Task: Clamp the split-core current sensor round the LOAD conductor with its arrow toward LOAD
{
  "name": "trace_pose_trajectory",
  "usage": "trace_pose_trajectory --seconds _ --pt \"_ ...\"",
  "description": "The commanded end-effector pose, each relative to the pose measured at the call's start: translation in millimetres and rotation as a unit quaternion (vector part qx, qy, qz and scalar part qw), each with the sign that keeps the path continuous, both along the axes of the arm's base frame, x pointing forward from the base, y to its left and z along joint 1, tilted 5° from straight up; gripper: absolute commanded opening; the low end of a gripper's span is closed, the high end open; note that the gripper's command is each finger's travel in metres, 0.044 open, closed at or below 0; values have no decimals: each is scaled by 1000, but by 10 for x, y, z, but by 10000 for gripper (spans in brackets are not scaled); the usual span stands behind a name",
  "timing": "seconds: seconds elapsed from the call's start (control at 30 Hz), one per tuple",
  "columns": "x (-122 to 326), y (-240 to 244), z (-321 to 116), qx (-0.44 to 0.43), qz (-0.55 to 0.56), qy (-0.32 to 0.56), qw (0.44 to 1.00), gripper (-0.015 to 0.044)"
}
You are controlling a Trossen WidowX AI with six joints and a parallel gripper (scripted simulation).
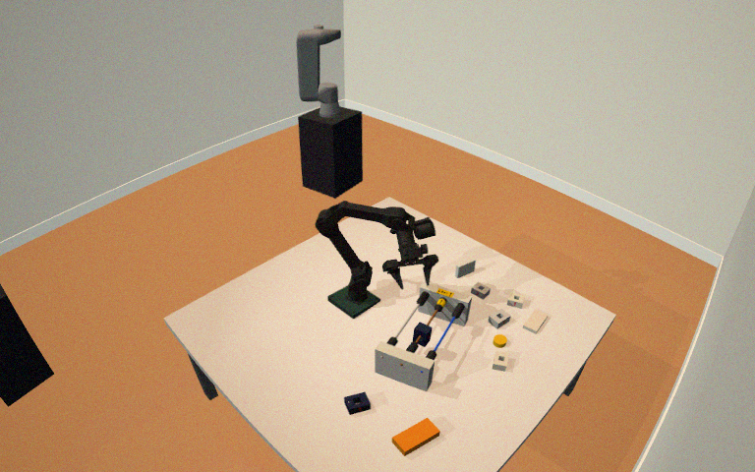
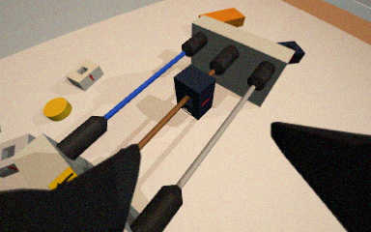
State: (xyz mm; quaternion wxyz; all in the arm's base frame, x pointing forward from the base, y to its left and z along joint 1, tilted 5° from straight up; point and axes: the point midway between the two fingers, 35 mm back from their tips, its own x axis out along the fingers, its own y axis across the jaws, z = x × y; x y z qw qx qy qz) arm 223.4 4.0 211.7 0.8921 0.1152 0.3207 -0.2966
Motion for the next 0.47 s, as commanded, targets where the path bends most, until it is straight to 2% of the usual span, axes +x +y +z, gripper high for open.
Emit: trace_pose_trajectory --seconds 0.0,0.27,0.4,0.43 --pt "2 6 -12 2 1 4 1000 440" --pt "8 2 -14 5 -2 6 1000 440" --pt "140 -88 -55 73 -50 48 995 440" --pt "38 -19 -11 27 -13 17 999 440"
